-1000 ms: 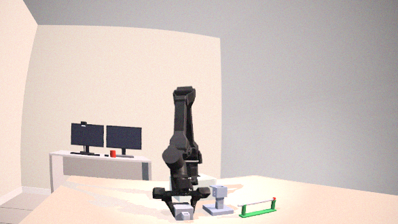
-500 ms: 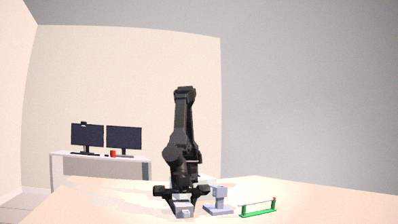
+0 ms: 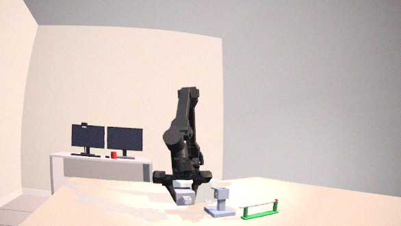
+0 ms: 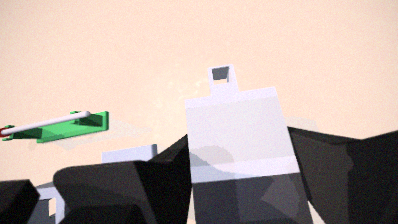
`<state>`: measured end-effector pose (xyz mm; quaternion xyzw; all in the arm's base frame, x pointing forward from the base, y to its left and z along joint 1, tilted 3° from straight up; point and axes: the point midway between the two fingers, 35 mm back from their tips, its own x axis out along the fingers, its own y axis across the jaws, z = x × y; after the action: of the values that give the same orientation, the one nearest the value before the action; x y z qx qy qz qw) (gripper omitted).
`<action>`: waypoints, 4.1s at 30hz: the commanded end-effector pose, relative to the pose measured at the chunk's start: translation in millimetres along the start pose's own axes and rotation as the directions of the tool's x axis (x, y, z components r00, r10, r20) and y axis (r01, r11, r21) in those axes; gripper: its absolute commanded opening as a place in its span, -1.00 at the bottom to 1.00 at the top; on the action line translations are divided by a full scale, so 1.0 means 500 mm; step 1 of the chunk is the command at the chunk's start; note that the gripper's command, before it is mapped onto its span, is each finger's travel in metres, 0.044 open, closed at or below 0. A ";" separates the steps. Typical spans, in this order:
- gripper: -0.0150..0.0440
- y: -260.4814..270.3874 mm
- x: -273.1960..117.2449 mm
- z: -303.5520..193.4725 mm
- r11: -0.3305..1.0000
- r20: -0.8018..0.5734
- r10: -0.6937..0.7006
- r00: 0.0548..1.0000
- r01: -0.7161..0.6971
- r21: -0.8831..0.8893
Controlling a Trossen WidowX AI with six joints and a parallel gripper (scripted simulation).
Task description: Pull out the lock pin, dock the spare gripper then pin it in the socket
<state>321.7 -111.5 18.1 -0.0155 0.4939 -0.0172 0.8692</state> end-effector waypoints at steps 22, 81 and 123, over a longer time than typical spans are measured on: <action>-0.49 0.005 -0.090 0.039 1.000 0.009 -0.003 1.000 0.003 -0.002; -0.49 0.177 -0.127 -0.024 0.647 -0.512 -0.451 0.732 -0.127 -0.752; -0.49 0.306 -0.225 0.039 -0.042 -0.180 -0.824 0.537 -0.374 -0.927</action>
<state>280.5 45.8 115.0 -0.6983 0.6562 0.1463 0.2458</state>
